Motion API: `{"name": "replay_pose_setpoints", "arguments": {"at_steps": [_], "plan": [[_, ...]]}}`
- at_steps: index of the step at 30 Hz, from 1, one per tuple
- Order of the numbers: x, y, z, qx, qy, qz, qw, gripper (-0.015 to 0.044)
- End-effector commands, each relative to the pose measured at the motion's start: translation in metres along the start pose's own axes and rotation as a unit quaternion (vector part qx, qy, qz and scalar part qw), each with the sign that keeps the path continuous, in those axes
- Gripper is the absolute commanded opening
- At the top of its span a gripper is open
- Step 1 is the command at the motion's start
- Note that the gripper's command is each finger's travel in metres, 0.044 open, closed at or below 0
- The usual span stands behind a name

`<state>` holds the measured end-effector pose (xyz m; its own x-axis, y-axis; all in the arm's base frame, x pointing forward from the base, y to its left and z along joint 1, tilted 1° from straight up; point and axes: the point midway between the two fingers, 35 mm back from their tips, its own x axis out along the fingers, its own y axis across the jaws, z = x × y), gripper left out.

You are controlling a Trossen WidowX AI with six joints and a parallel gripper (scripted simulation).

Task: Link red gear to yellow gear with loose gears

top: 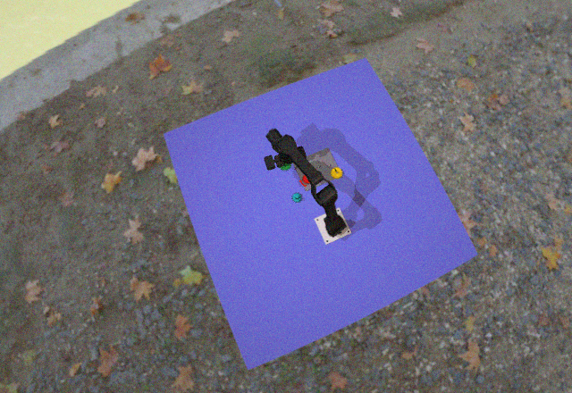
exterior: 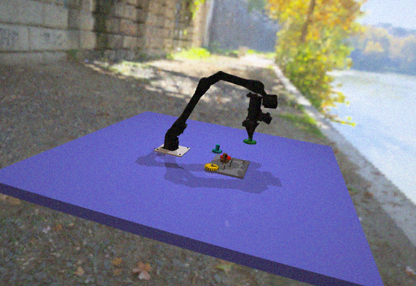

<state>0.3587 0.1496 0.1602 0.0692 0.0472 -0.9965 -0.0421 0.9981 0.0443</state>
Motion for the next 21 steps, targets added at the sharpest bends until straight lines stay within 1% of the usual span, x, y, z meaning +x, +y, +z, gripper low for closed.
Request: {"name": "replay_pose_setpoints", "arguments": {"at_steps": [1,21], "plan": [[-0.012,0.000,0.000,0.000,-0.005,0.002,1.000,0.0000],[-0.053,-0.003,-0.007,-0.002,-0.008,0.003,1.000,0.0000]]}}
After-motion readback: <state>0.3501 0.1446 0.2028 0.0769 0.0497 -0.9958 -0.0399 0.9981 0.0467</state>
